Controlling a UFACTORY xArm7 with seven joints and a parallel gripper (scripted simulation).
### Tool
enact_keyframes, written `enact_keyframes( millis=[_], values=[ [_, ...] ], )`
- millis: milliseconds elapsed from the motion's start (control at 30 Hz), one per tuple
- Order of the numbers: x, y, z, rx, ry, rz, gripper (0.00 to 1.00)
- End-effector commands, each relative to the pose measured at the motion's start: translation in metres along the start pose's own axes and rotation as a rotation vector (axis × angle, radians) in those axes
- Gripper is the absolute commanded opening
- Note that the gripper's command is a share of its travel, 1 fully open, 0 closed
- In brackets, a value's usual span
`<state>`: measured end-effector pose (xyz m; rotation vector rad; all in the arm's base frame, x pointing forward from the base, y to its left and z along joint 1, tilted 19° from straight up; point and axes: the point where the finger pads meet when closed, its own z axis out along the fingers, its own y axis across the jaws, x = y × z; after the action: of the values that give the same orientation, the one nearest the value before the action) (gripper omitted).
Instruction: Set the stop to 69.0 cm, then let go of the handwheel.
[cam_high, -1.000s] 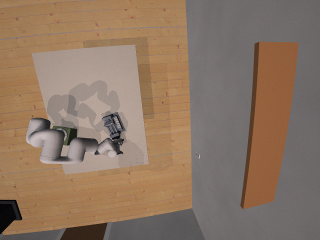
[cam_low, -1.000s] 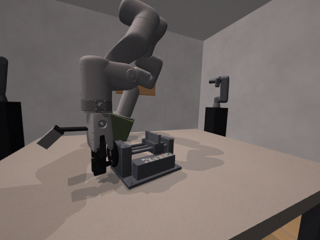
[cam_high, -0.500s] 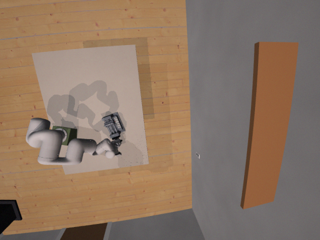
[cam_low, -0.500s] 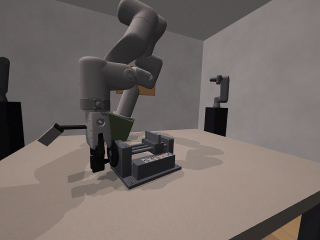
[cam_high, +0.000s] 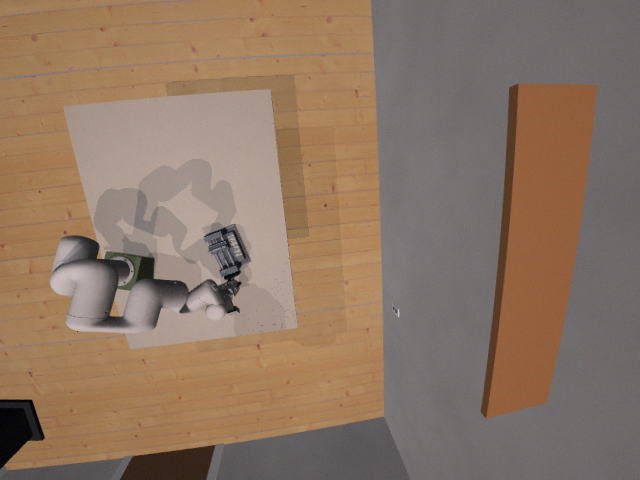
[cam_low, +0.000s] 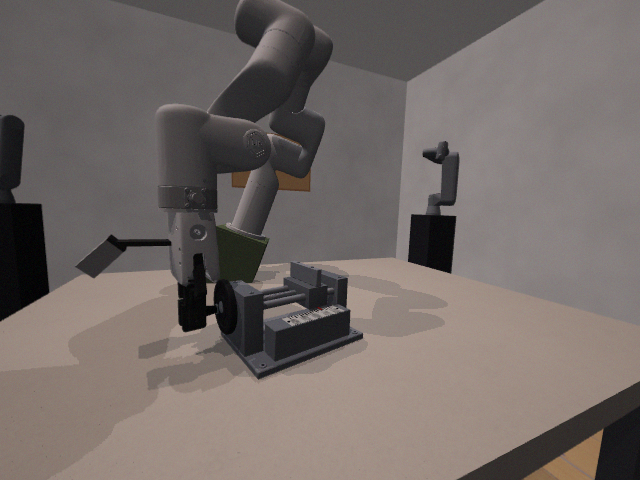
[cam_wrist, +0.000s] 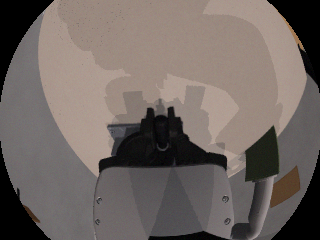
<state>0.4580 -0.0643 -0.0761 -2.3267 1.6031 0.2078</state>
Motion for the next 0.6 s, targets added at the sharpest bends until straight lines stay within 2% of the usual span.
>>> enact_keyframes(
  millis=[0, 567],
  values=[
    [0.001, 0.002, -0.009, 0.002, 0.002, 0.001, 0.06],
    [0.001, -0.011, -0.035, 0.002, 0.002, 0.001, 0.06]
  ],
)
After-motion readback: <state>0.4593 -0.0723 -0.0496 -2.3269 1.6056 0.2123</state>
